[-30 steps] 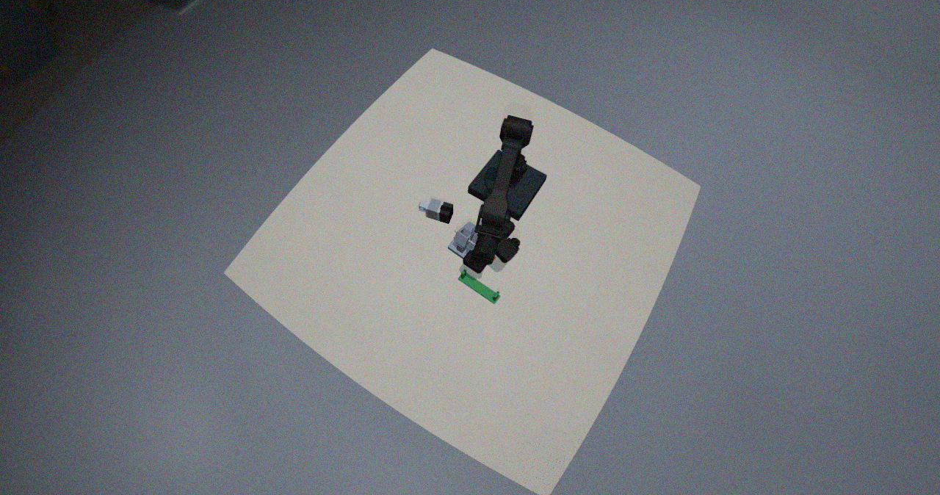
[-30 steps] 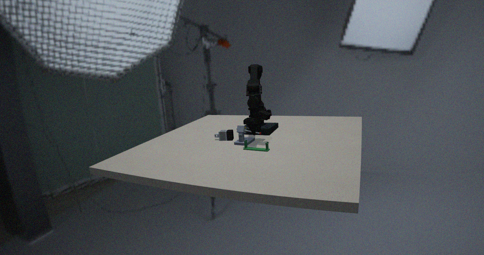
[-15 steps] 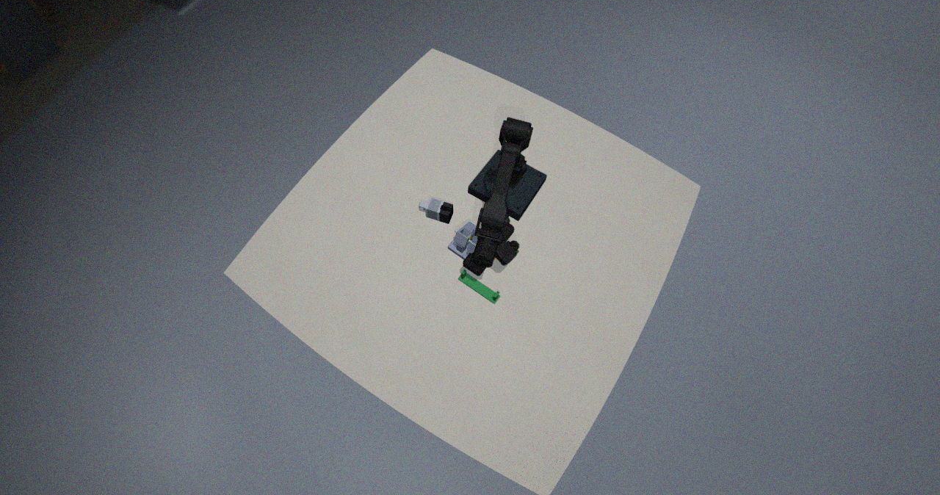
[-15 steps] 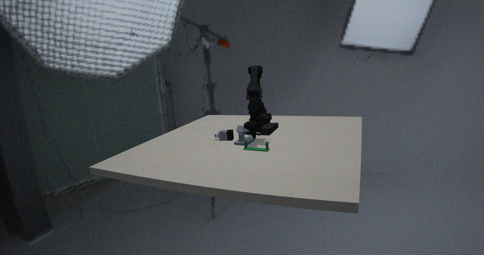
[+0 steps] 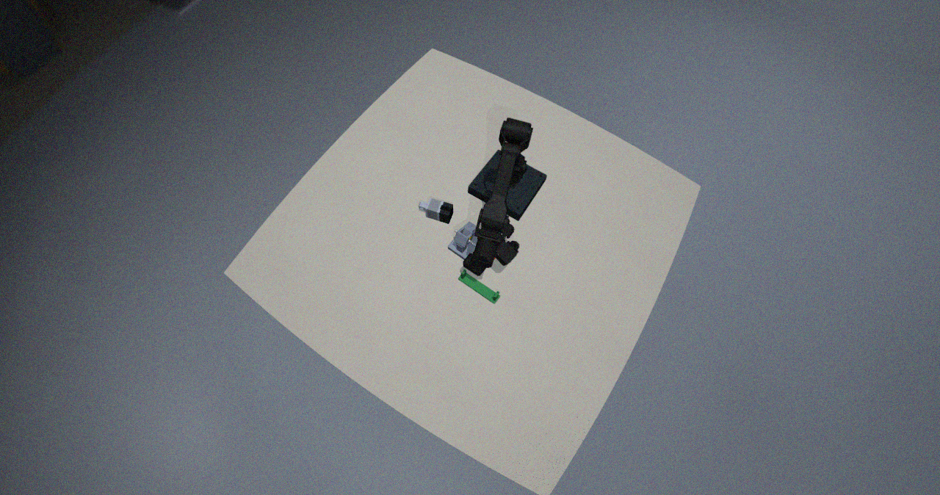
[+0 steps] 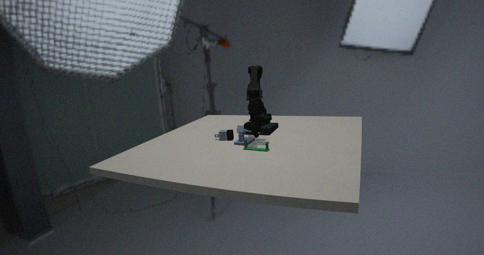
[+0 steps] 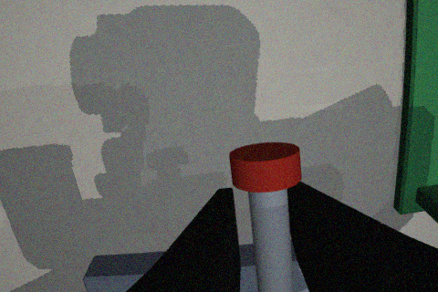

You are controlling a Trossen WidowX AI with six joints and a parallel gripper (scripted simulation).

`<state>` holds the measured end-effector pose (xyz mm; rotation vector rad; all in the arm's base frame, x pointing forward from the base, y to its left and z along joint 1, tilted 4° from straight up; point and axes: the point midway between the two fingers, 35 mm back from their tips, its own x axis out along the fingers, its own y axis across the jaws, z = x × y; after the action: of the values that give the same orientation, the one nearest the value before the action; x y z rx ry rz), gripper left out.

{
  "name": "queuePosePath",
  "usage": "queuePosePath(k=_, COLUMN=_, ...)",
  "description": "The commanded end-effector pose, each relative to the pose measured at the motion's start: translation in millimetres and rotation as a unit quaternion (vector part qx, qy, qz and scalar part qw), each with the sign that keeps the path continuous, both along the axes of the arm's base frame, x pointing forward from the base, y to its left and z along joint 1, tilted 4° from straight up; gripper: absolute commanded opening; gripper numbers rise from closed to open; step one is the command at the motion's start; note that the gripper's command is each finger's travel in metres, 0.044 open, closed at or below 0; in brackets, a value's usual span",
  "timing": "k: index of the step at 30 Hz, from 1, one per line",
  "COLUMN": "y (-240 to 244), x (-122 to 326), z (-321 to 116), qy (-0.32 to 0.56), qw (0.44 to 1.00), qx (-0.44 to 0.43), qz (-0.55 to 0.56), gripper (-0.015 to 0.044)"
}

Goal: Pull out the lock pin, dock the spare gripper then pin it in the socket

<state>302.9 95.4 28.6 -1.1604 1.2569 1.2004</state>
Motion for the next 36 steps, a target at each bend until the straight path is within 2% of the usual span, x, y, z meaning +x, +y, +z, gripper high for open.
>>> queuePosePath(k=1, y=-0.1, x=-0.1, z=-1.0, qy=0.001, qw=1.0, qx=-0.001, qz=-0.001, gripper=0.0005)
queuePosePath(k=9, y=0.2, x=0.1, z=-0.5, qy=0.001, qw=1.0, qx=0.003, qz=-0.001, gripper=0.0)
queuePosePath(k=19, y=6.7, x=2.1, z=8.6, qy=-0.001, qw=0.998, qx=0.069, qz=-0.011, gripper=0.0)
queuePosePath(k=36, y=19.5, x=3.5, z=12.7, qy=-0.003, qw=0.997, qx=0.077, qz=-0.01, gripper=0.0)
